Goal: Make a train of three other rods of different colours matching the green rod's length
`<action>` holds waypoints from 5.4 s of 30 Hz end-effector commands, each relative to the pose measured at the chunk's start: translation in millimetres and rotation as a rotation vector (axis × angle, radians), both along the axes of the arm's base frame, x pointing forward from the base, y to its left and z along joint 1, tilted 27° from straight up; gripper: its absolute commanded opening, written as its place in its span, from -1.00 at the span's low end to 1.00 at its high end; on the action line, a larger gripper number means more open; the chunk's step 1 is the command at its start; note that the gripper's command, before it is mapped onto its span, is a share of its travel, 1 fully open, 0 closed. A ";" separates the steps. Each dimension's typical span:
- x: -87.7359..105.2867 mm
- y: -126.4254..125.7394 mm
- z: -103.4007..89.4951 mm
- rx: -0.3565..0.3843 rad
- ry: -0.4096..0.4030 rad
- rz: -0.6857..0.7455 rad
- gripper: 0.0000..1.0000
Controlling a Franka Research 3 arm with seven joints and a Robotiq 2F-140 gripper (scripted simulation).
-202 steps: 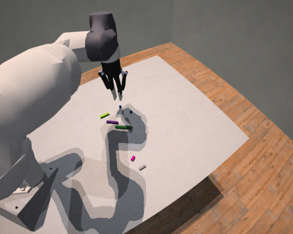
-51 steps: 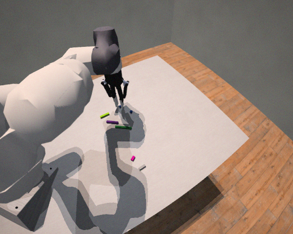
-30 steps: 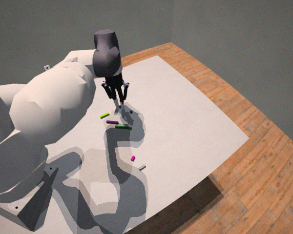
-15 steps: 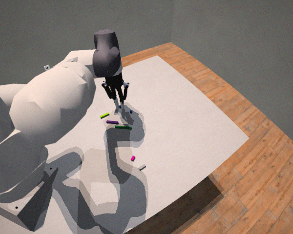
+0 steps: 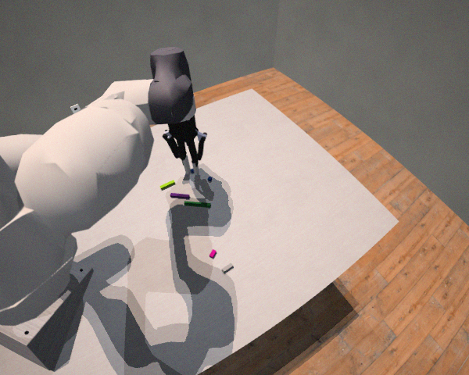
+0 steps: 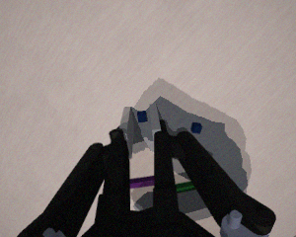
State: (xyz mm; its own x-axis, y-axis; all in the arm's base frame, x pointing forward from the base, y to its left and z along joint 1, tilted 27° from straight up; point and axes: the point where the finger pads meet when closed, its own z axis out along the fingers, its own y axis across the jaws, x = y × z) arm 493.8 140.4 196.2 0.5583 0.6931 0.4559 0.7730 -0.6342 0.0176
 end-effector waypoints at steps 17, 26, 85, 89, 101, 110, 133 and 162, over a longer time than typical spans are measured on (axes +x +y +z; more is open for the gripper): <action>0.7 0.5 -0.5 0.003 0.001 -0.004 -0.94; 0.7 0.5 -0.5 0.003 0.001 -0.004 -0.94; -48.1 -150.8 48.7 -0.036 -0.027 0.034 -0.94; -62.9 -185.1 29.5 -0.041 -0.032 0.056 -0.94; -99.1 -234.1 -12.0 -0.036 -0.044 0.112 -0.94; -99.3 -234.2 -12.2 -0.036 -0.044 0.112 -0.94; -82.4 -214.8 -62.0 -0.037 -0.044 0.112 -0.94; -72.7 -203.7 -90.4 -0.037 -0.044 0.112 -0.94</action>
